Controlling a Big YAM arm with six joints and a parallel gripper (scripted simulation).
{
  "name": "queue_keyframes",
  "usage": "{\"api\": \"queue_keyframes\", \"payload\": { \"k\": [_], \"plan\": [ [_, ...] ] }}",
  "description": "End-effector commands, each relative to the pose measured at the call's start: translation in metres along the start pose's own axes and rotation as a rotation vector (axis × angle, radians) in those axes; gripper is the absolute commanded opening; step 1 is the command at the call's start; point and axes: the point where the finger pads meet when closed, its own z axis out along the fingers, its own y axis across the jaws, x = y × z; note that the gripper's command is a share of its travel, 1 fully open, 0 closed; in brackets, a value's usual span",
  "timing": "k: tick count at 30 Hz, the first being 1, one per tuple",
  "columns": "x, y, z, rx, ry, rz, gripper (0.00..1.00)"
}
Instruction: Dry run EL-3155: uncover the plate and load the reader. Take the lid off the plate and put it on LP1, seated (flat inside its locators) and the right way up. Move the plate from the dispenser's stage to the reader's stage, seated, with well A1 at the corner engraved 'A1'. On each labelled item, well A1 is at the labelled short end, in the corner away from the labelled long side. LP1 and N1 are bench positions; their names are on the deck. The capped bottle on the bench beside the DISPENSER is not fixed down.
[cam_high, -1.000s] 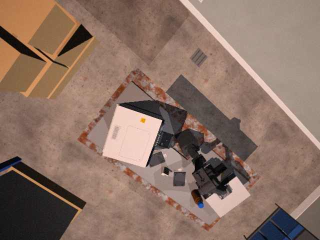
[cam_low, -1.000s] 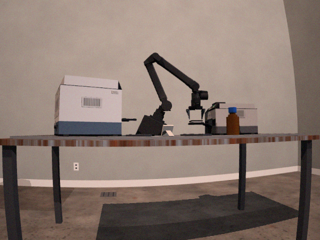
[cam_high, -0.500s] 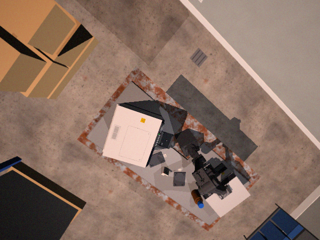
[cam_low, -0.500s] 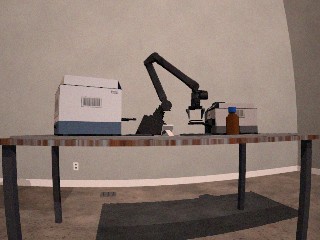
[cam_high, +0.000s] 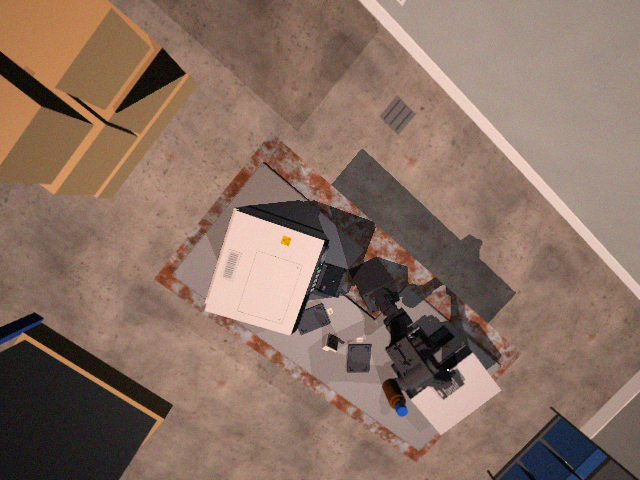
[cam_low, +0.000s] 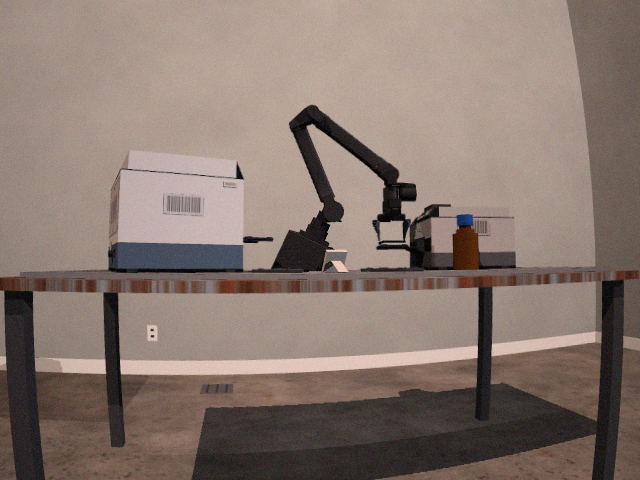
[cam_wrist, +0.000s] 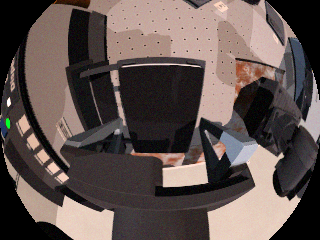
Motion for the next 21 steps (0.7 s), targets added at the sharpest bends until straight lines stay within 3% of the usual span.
{"api": "queue_keyframes", "payload": {
  "k": [1,13,21],
  "plan": [
    [-0.0029,0.0034,0.0015,0.000,-0.003,-0.002,1.00],
    [-0.0030,0.0009,0.0098,0.004,-0.003,-0.001,1.00],
    [-0.0036,0.0034,0.0040,-0.010,-0.003,0.001,1.00]
  ]
}}
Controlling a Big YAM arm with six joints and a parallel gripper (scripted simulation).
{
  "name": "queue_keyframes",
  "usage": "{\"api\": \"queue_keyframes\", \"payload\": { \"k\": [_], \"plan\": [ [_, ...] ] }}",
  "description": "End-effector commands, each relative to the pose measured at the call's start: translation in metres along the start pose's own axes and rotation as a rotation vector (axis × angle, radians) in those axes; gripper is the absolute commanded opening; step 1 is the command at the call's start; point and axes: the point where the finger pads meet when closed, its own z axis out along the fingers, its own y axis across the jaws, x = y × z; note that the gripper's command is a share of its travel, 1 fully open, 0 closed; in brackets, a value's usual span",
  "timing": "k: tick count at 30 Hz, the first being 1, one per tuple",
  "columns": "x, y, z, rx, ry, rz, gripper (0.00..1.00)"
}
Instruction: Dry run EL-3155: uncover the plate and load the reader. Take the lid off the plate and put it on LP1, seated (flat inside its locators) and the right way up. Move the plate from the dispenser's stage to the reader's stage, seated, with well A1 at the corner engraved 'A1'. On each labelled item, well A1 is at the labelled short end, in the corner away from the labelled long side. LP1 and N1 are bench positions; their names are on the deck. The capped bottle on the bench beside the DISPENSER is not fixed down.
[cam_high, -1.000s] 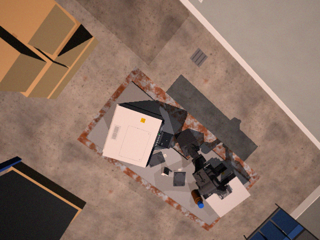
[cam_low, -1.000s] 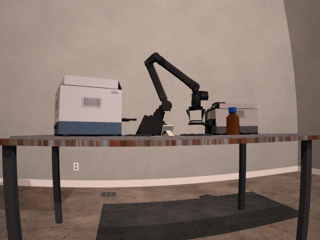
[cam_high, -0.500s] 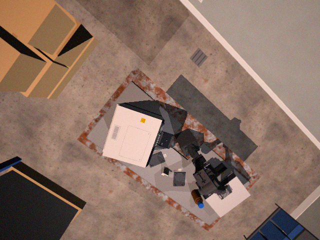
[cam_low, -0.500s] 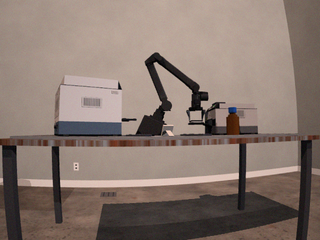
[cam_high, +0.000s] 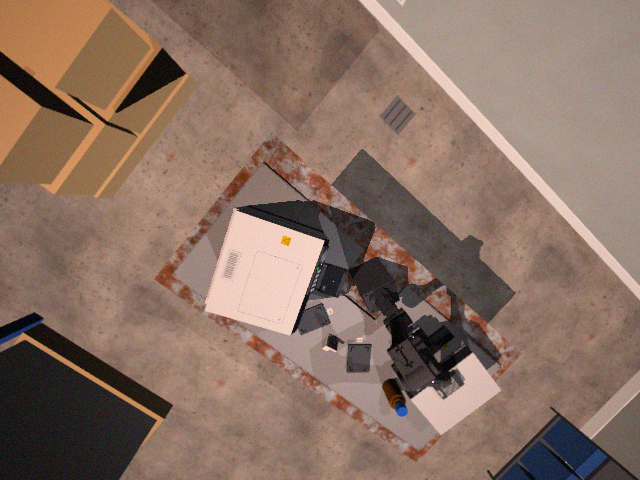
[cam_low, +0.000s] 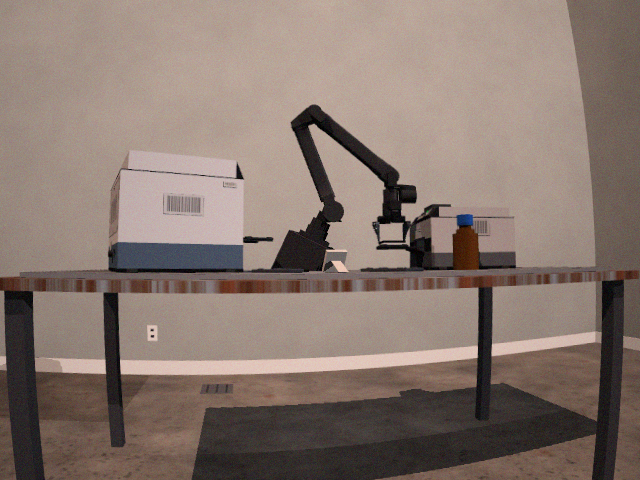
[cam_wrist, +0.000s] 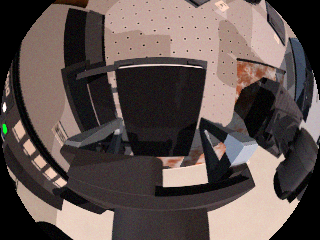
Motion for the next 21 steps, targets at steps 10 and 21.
{"api": "queue_keyframes", "payload": {
  "k": [10,21],
  "plan": [
    [-0.003,0.002,0.004,-0.012,-0.002,0.001,1.00],
    [-0.004,0.015,-0.006,-0.029,-0.002,0.003,1.00]
  ]
}}
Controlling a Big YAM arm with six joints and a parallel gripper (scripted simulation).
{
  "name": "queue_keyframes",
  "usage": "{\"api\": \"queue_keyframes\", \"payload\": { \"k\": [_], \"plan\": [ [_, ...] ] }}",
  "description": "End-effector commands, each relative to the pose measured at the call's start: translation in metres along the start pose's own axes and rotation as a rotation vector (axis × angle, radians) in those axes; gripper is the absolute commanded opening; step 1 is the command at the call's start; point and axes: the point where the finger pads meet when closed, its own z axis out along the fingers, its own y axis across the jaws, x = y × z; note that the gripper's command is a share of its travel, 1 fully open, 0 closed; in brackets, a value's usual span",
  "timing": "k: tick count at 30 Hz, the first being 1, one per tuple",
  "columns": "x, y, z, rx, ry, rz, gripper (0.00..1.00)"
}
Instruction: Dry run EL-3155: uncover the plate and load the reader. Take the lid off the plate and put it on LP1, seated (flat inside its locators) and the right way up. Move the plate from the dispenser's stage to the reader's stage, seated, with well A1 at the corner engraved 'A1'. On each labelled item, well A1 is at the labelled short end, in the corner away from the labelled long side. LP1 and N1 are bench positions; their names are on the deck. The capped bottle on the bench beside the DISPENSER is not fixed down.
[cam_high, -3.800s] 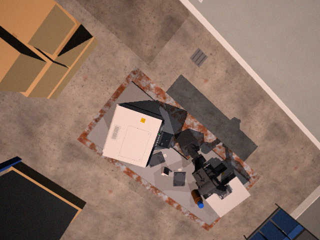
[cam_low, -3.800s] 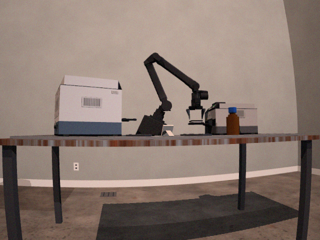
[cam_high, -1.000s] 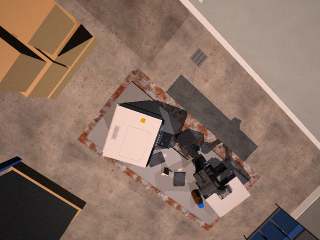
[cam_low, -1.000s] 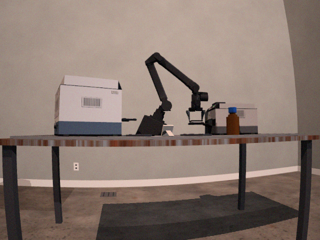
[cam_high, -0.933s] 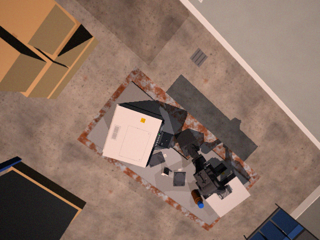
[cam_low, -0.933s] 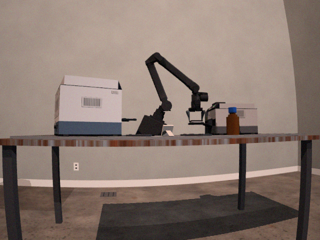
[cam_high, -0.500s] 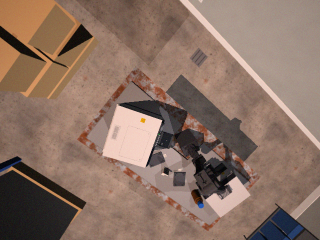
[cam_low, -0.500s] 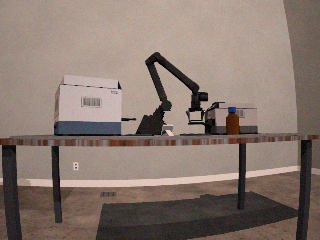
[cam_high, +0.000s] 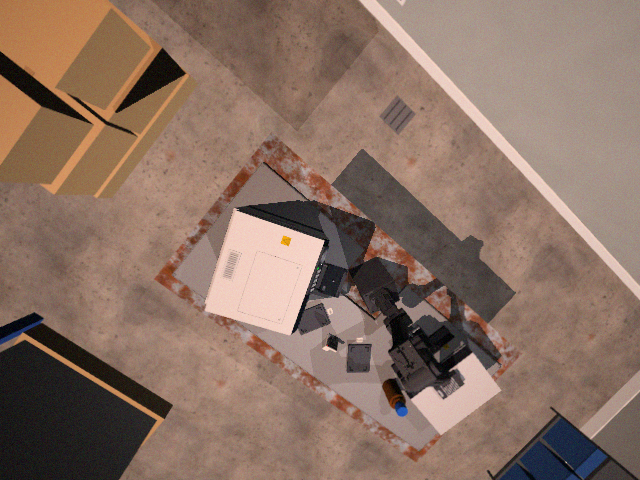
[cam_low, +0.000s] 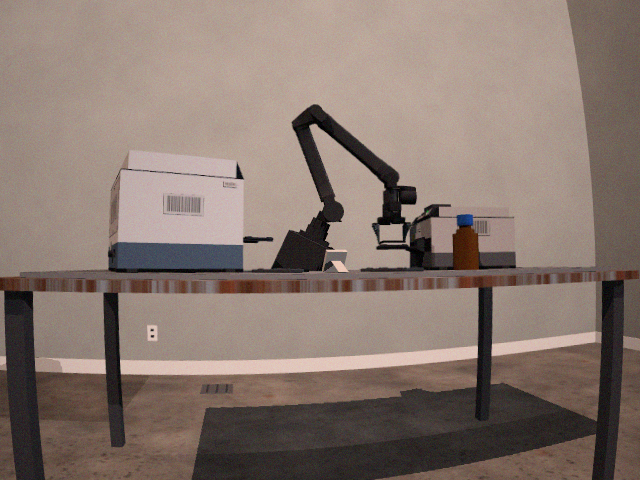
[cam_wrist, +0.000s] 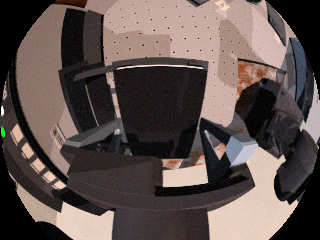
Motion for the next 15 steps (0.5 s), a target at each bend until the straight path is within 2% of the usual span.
{"api": "queue_keyframes", "payload": {
  "k": [1,15],
  "plan": [
    [-0.0043,0.0171,-0.0127,-0.034,-0.002,0.003,1.00],
    [-0.0048,0.0238,-0.0207,-0.060,-0.002,0.006,1.00]
  ]
}}
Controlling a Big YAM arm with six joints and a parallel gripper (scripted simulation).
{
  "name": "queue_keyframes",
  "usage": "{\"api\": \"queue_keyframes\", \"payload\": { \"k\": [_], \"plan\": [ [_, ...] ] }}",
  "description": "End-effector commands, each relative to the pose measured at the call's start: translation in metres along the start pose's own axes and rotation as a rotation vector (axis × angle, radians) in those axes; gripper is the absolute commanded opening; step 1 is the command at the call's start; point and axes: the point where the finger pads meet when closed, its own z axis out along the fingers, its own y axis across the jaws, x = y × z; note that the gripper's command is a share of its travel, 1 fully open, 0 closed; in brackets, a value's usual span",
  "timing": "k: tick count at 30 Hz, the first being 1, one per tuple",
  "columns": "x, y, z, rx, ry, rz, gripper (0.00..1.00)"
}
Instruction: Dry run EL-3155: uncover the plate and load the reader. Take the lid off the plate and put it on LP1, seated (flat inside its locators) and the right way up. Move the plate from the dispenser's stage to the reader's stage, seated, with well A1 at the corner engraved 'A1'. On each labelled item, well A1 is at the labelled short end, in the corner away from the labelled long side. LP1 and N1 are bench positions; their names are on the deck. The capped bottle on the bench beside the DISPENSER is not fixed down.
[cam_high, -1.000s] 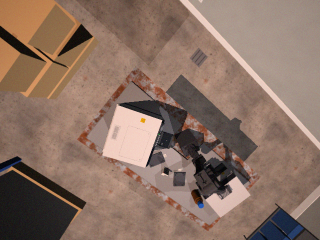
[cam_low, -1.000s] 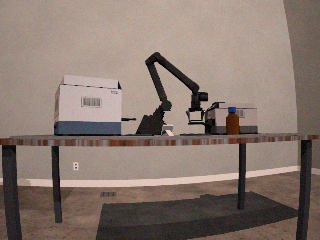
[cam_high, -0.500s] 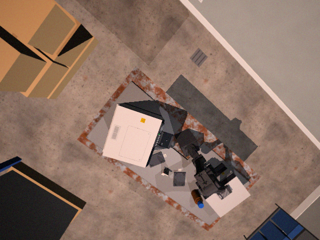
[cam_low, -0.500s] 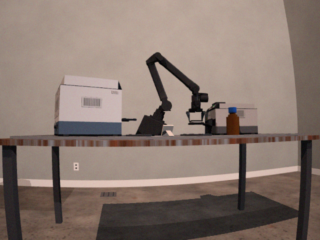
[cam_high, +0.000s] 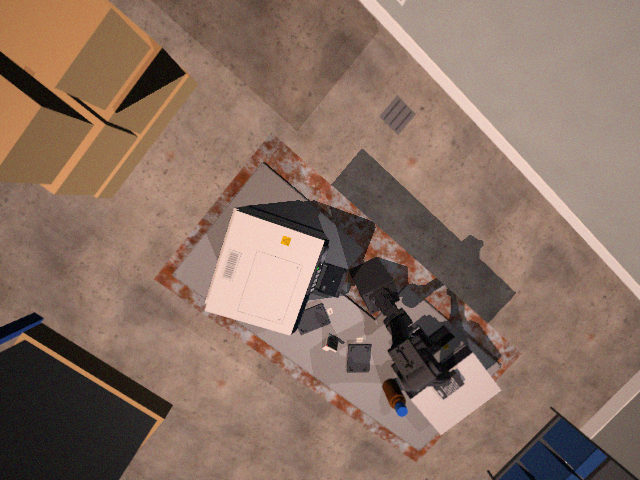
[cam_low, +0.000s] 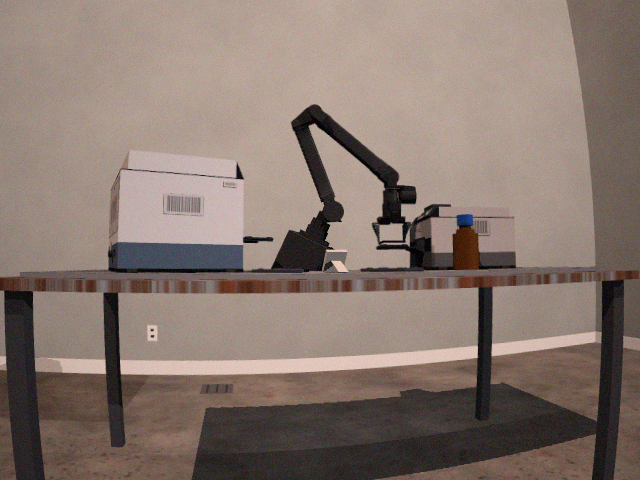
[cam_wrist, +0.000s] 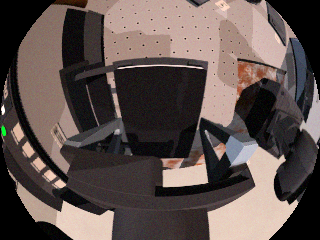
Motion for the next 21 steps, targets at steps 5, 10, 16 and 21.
{"api": "queue_keyframes", "payload": {
  "k": [5,10,16,21],
  "plan": [
    [-0.0043,0.0247,-0.0168,-0.046,-0.002,0.005,1.00],
    [-0.0039,0.0209,-0.0121,-0.028,-0.002,0.003,1.00],
    [-0.0039,0.0209,-0.0121,-0.028,-0.002,0.003,0.85],
    [-0.0039,0.0209,-0.0121,-0.028,-0.002,0.003,0.85]
  ]
}}
